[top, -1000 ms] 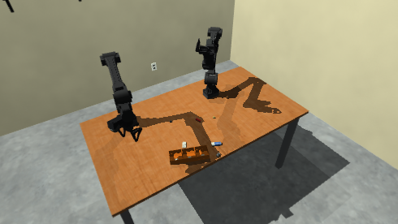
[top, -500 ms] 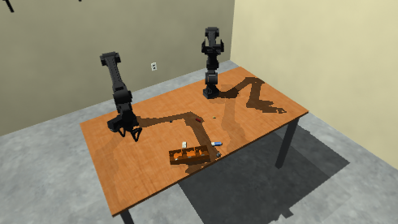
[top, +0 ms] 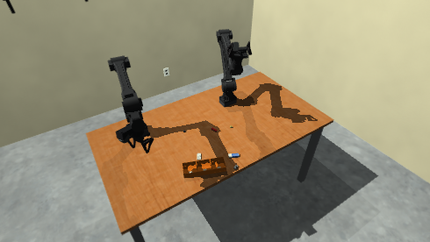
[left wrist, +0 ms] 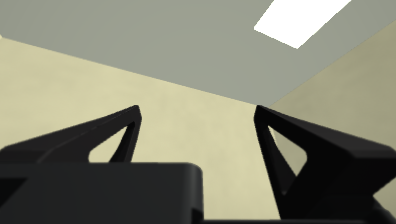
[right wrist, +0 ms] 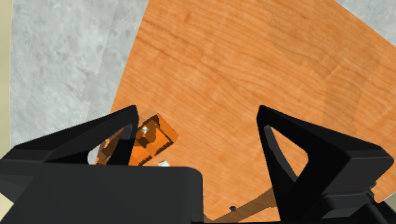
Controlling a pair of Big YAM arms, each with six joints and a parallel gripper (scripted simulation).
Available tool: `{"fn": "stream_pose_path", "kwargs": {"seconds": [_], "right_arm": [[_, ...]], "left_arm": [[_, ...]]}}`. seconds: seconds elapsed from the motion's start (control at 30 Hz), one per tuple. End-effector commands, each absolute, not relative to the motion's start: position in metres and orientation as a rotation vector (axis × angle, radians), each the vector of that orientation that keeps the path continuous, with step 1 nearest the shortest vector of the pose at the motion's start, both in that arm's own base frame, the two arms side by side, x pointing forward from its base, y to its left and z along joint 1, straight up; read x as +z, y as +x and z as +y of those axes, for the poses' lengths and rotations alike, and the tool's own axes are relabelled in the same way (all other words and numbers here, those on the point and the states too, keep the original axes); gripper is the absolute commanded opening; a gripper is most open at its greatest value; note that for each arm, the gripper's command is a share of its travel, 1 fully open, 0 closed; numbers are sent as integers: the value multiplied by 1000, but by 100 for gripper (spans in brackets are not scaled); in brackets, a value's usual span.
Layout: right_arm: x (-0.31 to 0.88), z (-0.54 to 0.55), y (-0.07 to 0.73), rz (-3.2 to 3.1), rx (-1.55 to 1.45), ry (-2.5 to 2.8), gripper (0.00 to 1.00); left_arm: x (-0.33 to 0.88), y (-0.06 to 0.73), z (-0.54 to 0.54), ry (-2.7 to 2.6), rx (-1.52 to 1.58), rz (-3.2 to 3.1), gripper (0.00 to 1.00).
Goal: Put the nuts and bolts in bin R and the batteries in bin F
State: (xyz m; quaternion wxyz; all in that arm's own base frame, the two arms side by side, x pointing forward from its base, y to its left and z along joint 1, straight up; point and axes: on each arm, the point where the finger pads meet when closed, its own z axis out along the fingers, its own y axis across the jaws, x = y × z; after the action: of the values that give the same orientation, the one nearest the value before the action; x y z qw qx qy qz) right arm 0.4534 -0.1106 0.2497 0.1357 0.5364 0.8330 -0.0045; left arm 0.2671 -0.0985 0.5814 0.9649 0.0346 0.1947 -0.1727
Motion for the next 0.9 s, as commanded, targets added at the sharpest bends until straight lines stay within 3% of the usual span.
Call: {"fn": "stream_pose_path", "kwargs": {"seconds": [0.0,0.87], "right_arm": [[255,-111,455,2403,-7,1549,100],[255,-111,455,2403,-7,1549,100]], "left_arm": [[586,263,-82,55,-296,363,100],[586,271,45,-31,166,365,100]]}}
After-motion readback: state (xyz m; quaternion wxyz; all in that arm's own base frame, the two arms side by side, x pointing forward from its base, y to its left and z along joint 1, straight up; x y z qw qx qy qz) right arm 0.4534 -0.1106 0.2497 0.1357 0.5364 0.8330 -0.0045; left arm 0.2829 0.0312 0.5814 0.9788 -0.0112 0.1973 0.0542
